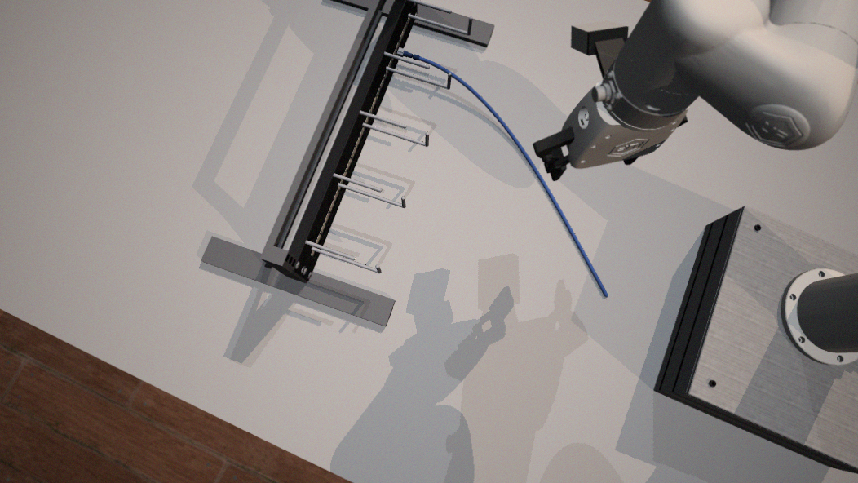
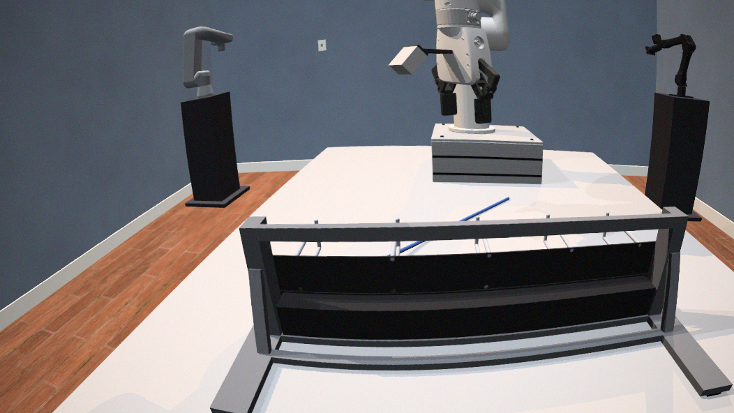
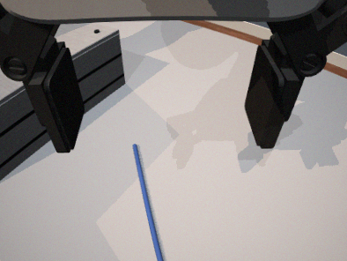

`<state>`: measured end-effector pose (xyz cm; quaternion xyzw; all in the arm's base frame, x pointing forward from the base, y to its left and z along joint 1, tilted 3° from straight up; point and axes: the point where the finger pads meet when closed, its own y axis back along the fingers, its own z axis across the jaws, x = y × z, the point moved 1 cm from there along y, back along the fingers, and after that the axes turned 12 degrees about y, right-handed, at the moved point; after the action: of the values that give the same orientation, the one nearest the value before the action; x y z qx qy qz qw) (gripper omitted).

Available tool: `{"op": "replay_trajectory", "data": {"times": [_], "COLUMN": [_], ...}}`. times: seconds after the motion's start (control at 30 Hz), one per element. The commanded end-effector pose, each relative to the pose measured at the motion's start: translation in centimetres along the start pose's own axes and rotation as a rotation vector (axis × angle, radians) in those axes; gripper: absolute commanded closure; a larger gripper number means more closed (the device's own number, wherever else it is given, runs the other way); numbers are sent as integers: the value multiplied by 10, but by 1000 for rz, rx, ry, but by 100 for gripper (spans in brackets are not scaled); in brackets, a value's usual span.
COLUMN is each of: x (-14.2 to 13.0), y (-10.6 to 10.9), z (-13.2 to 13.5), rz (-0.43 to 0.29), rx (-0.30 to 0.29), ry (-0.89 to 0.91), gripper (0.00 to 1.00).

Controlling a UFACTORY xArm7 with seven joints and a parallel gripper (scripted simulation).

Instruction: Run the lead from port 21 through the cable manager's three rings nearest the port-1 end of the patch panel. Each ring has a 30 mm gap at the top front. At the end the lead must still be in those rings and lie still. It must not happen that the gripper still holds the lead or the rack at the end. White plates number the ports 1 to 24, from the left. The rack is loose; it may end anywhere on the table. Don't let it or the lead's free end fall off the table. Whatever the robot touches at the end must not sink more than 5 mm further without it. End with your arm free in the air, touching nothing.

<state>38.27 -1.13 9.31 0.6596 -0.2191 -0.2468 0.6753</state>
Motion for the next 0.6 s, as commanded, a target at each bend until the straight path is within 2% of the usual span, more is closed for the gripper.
{"op": "replay_trajectory", "data": {"times": [0.0, 0.17, 0.37, 0.57], "x": [1, 0, -5, -6], "y": [1, -5, -24, -27], "z": [-1, 0, 5, 6], "rz": [5, 3, -2, -2], "rx": [3, 3, 1, 0], "ry": [-5, -37, -149, -168], "gripper": [0, 0, 0, 0]}}
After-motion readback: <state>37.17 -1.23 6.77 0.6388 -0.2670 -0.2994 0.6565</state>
